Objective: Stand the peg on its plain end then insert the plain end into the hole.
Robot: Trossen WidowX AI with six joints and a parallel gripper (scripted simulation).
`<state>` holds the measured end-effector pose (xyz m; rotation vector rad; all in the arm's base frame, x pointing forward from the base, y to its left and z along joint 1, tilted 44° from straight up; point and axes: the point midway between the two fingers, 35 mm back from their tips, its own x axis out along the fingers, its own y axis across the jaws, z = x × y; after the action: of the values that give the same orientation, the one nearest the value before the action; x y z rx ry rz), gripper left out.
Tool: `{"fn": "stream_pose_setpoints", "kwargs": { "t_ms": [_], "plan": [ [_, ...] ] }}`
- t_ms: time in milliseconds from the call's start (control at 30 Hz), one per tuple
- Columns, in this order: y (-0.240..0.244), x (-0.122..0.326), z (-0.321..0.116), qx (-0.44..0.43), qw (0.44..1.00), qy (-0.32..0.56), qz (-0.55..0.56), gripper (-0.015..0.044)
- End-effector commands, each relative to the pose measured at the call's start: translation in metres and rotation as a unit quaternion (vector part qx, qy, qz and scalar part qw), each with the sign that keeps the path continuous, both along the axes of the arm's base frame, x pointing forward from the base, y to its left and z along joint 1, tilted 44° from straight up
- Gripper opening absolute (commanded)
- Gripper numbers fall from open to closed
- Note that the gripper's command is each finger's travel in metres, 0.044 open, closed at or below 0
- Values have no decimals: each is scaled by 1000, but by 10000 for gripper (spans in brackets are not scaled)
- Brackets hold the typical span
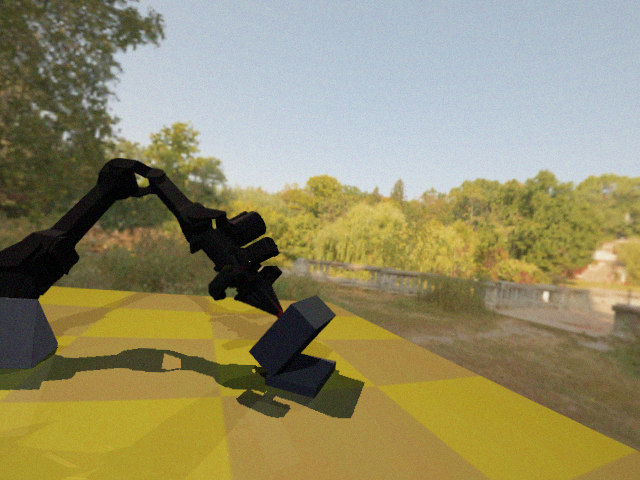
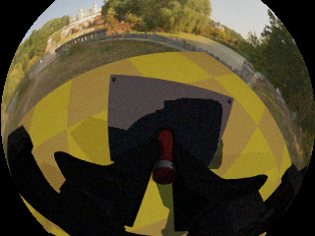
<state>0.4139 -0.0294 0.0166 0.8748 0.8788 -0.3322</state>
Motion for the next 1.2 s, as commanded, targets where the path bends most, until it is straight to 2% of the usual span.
{"fn": "stream_pose_setpoints", "kwargs": {
  "t_ms": [0,333,900,1167],
  "plan": [
    [-1,2,-1,0,1000,-1,-4,0],
    [0,1,-1,0,1000,0,0,0],
    [0,-1,2,0,1000,0,0,440],
    [-1,-6,10,0,1000,0,-1,440]
  ]
}}
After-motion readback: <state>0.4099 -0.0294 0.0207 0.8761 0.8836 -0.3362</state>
